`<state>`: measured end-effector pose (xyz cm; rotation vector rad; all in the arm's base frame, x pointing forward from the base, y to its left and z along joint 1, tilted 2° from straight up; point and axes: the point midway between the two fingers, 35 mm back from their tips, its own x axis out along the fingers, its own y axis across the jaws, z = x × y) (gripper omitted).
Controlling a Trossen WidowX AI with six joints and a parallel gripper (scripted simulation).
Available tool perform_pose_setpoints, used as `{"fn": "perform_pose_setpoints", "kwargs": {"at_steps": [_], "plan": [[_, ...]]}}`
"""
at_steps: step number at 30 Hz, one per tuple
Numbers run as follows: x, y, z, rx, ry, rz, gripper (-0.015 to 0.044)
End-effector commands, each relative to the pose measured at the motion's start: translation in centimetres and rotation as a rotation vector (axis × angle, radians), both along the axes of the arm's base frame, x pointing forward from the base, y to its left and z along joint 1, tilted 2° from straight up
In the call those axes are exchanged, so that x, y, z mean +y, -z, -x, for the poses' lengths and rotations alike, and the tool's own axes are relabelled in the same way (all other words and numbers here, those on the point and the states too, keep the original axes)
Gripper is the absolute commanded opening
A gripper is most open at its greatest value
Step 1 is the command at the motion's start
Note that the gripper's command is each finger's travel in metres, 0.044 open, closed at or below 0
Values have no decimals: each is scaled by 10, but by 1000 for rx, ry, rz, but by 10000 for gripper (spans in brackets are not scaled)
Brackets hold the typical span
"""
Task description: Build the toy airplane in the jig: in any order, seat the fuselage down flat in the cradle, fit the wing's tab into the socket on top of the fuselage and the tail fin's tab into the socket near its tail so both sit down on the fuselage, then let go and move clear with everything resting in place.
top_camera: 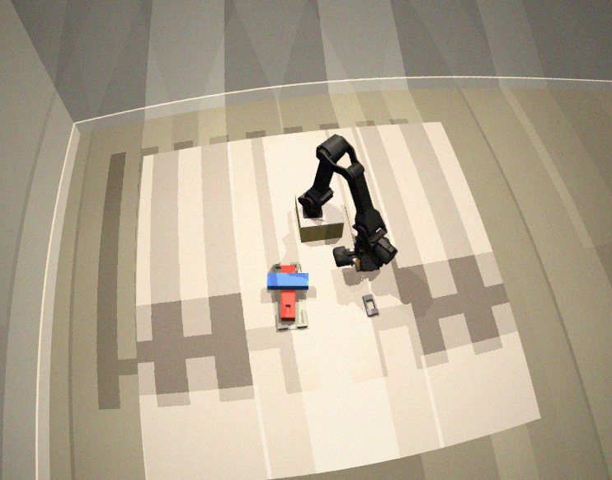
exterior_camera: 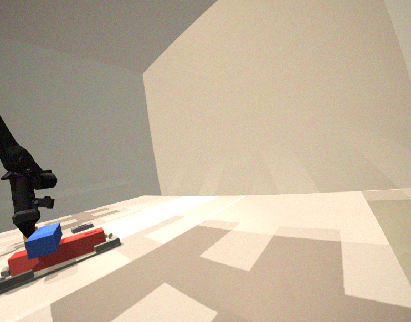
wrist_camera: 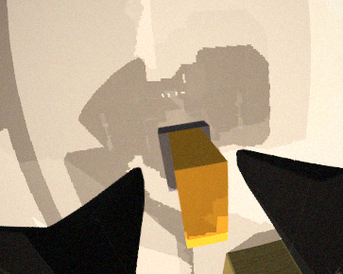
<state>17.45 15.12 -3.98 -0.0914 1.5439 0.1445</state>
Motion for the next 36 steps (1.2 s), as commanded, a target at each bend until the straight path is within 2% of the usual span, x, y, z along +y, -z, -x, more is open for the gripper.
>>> {"fn": "perform_pose_setpoints", "kwargs": {"at_steps": [1,5,14,36], "plan": [[0,0,0,0,5,-2,177],[0,0,0,0,5,-2,72],[0,0,0,0,5,-2,0],[5,-50,-6,3,5,-1,0]]}}
